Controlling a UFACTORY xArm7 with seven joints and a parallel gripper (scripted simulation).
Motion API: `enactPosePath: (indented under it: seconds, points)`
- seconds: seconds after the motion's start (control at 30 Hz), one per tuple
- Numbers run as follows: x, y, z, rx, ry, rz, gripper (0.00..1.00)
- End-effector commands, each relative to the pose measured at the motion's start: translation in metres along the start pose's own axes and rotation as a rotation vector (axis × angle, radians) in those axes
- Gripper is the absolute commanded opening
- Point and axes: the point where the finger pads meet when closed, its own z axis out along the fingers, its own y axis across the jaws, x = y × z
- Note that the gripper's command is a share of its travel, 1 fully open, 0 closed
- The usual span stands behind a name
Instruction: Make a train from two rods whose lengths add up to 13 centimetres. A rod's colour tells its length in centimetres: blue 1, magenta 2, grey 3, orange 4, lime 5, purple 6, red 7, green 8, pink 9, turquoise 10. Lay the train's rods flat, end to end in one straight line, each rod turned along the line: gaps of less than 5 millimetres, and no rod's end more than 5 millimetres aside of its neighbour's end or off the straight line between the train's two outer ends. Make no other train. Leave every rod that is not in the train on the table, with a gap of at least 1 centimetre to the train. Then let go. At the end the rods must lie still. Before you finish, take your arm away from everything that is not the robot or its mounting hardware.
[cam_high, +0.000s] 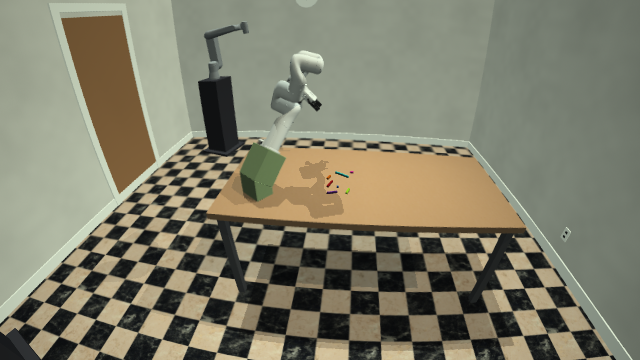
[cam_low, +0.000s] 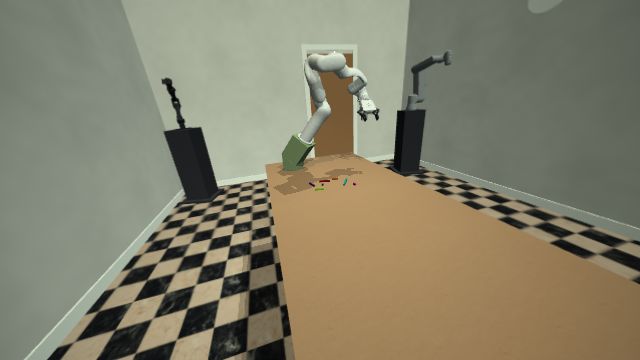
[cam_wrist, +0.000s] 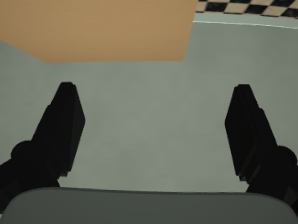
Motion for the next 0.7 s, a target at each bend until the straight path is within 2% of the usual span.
enactPosePath:
  seconds: [0.0, 0.67]
  points:
    - [-0.0007, 0.0010, -0.0009, -0.003, 0.000, 0.002, 1.00]
    - [-0.0020, 0.0026, 0.0004, -0.006, 0.001, 0.002, 1.00]
